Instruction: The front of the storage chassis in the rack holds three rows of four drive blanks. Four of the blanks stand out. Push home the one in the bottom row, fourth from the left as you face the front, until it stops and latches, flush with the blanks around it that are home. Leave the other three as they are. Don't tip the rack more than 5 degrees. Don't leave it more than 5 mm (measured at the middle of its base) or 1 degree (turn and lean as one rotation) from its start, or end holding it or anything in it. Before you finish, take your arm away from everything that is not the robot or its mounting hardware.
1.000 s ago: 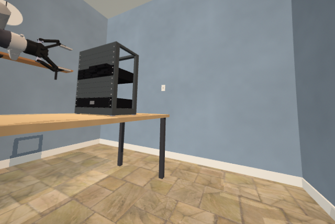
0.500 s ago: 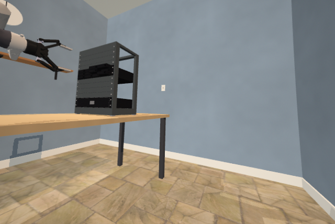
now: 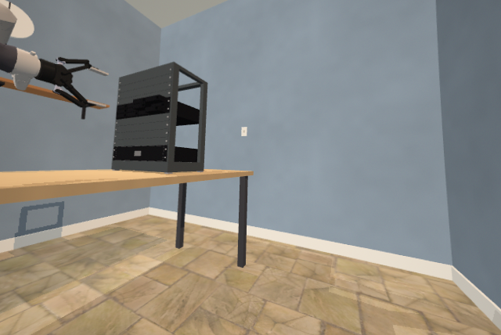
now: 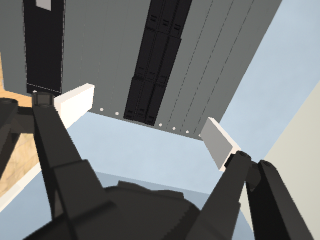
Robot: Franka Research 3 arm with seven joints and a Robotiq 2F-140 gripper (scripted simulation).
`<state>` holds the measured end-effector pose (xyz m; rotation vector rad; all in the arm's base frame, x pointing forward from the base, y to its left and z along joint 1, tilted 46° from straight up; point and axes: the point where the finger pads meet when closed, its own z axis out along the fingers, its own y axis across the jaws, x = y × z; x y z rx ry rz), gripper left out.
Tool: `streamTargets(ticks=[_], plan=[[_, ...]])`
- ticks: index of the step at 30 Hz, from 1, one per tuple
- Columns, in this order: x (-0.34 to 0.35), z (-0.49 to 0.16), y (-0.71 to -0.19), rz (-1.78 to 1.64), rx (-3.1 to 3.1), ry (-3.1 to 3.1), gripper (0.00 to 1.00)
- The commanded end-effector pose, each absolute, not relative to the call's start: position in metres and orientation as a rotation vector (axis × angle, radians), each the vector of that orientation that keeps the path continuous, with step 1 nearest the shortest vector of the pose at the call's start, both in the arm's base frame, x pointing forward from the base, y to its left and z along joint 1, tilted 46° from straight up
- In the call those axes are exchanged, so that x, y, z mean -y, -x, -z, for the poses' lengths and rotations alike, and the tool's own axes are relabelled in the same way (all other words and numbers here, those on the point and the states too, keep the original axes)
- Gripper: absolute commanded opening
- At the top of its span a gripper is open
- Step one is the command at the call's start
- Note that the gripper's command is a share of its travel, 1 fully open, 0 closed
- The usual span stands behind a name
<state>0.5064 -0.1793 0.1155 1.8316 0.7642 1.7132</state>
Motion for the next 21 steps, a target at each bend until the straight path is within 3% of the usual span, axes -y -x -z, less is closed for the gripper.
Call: streamTargets(ticks=[1,21], plan=[[0.179,-0.113,-0.507,-1.713,-0.761,-1.839,1.00],[0.211,-0.077,-0.580,-1.714,-0.760,-1.838,1.00]])
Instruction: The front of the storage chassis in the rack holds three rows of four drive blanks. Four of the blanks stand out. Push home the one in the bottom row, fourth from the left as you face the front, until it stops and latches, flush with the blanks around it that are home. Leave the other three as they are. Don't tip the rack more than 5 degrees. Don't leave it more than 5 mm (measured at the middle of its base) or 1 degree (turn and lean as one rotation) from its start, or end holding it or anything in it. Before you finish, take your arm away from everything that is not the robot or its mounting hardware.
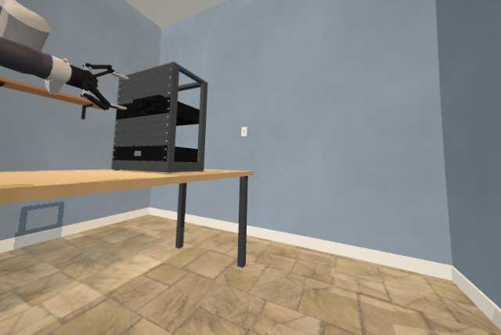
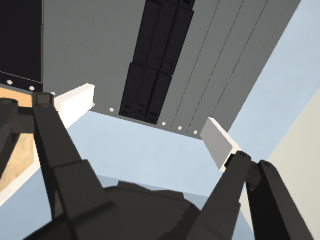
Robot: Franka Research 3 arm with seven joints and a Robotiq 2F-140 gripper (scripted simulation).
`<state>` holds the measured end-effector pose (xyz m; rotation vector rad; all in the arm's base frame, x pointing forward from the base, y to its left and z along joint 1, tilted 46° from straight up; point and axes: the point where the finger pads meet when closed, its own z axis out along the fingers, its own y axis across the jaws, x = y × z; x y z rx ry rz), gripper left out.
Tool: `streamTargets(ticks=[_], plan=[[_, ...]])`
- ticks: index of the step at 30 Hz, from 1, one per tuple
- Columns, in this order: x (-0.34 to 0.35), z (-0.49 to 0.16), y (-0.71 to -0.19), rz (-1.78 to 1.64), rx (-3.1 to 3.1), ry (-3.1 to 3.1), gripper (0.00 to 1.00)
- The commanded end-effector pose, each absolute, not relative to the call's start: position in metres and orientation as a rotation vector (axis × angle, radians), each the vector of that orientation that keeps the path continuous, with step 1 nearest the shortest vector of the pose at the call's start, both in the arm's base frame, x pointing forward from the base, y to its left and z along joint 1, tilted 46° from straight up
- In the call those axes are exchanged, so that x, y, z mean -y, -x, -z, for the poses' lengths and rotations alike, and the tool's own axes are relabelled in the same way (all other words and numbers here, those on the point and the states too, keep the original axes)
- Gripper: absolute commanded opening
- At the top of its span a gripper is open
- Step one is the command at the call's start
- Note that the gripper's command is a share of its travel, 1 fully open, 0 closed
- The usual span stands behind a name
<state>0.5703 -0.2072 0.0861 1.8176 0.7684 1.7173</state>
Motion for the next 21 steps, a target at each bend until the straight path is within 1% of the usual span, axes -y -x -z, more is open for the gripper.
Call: streamTargets(ticks=[1,8,21], plan=[[0.213,-0.075,-0.584,-1.714,-0.760,-1.838,1.00],[0.221,-0.066,-0.602,-1.714,-0.760,-1.838,1.00],[0.222,-0.065,-0.604,-1.714,-0.760,-1.838,1.00]])
